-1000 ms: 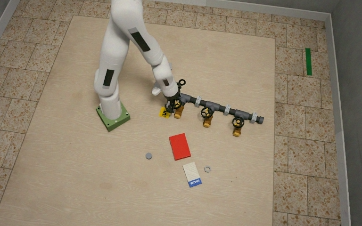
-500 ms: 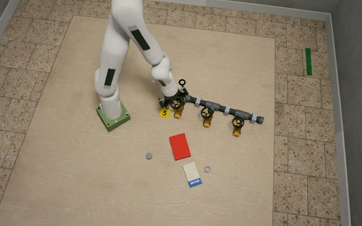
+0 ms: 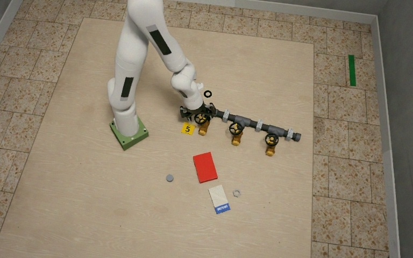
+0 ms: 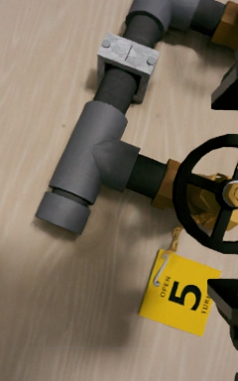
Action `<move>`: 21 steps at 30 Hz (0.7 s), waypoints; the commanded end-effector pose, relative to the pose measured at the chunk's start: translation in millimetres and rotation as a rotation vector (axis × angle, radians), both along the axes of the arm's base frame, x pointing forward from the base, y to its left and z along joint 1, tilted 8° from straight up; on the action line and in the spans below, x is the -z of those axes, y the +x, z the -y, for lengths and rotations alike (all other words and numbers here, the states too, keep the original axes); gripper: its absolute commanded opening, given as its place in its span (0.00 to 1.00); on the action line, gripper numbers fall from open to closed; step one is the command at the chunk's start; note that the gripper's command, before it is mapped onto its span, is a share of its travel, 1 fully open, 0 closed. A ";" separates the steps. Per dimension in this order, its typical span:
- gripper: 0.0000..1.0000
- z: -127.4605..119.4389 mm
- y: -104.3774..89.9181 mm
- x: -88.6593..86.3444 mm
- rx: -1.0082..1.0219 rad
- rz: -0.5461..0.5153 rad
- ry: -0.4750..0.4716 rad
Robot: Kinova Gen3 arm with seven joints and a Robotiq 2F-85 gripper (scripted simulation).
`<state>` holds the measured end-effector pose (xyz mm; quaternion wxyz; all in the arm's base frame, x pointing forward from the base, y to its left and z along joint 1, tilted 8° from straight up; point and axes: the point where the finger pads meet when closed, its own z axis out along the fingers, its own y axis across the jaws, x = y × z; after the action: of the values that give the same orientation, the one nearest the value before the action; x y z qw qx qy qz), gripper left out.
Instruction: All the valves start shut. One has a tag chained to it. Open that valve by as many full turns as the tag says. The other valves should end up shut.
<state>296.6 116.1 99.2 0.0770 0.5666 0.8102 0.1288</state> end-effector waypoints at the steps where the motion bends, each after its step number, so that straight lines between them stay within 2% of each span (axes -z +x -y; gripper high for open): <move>1: 1.00 -0.1 0.3 -0.4 0.041 -0.004 0.006; 14: 1.00 -0.1 0.3 -0.4 0.085 -0.009 0.019; 15: 0.64 -0.1 0.3 -0.4 0.085 -0.009 0.019; 21: 0.64 -0.1 0.3 -0.4 0.085 -0.009 0.019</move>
<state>296.6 116.2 99.3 0.0732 0.6019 0.7845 0.1298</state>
